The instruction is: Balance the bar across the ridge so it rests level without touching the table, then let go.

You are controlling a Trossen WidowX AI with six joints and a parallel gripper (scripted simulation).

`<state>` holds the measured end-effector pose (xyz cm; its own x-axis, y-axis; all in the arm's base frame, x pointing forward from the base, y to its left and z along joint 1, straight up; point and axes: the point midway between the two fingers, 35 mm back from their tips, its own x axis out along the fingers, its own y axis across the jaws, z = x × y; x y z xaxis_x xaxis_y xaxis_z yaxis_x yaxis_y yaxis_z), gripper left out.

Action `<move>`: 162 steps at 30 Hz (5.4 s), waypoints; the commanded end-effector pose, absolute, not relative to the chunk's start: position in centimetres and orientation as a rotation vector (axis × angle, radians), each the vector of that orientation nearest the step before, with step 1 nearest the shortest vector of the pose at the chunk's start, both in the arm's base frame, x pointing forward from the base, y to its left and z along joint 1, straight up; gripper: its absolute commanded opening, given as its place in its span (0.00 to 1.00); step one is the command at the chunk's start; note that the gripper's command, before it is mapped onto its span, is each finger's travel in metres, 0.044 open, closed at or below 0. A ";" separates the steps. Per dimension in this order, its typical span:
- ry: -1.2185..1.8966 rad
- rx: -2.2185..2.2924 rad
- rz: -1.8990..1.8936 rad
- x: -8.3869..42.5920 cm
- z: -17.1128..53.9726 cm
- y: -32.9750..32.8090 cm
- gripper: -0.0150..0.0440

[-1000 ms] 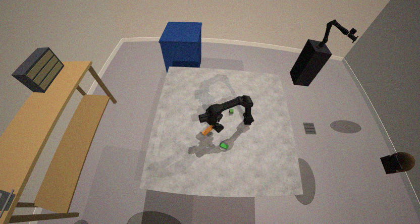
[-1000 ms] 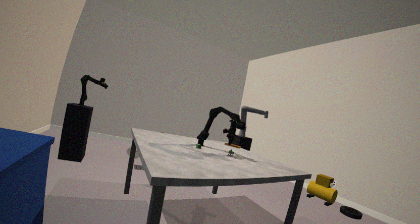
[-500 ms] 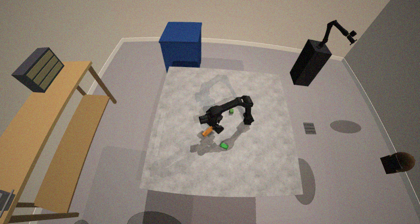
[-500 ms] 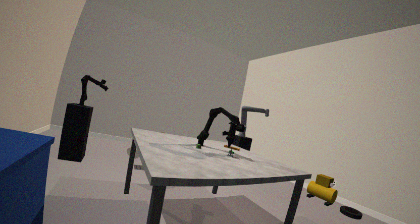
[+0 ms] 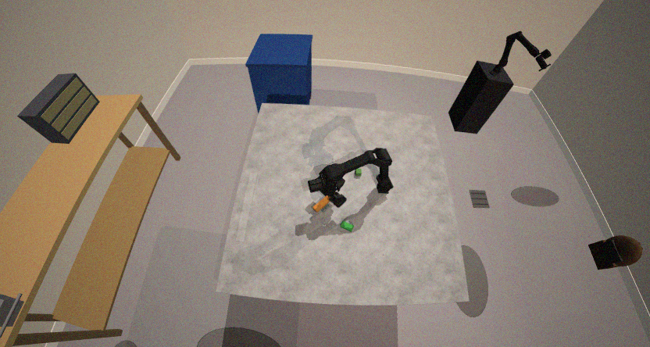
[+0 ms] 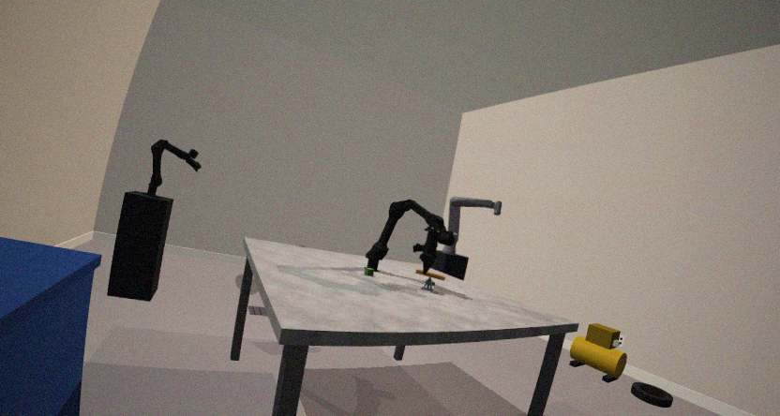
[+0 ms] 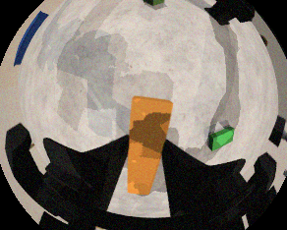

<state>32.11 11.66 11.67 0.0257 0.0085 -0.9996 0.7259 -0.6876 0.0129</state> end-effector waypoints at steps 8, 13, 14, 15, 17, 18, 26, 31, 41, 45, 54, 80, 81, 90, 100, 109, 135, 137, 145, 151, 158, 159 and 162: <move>0.745 1.773 -1.713 32.1 11.7 11.7 0.25; 0.745 1.773 -1.713 32.1 11.6 11.7 0.25; 0.745 1.773 -1.713 32.1 11.6 11.7 0.25; 0.745 1.773 -1.713 32.1 11.6 11.7 0.25; 0.745 1.773 -1.713 32.1 11.6 11.7 0.25; 0.745 1.773 -1.713 32.1 11.6 11.7 0.25; 0.745 1.773 -1.713 32.1 11.5 11.7 0.25; 0.745 1.773 -1.713 32.1 11.5 11.7 0.25; 0.745 1.773 -1.713 32.1 11.4 11.7 0.25; 0.745 1.773 -1.713 32.1 11.3 11.7 0.25; 0.745 1.773 -1.713 32.2 11.3 11.7 0.25; 0.745 1.773 -1.713 32.1 11.1 11.7 0.25; 0.745 1.773 -1.713 32.1 11.0 11.7 0.25; 0.745 1.773 -1.713 32.1 11.0 11.7 0.25; 0.745 1.773 -1.713 32.1 10.9 11.7 0.25; 0.745 1.773 -1.713 32.1 10.8 11.7 0.25; 0.747 1.772 -1.711 32.1 11.0 11.7 0.25; 0.747 1.772 -1.711 32.1 11.0 11.7 0.25; 0.747 1.772 -1.711 32.1 11.0 11.7 0.25; 0.747 1.772 -1.711 32.1 11.0 11.7 0.25; 0.747 1.772 -1.711 32.1 11.0 11.7 0.39; 0.747 1.772 -1.711 32.1 11.0 11.7 0.43; 0.747 1.772 -1.711 32.1 11.0 11.7 0.54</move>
<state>32.13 11.68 10.96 0.0304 0.0114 -0.9995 0.7254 -0.6882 0.0142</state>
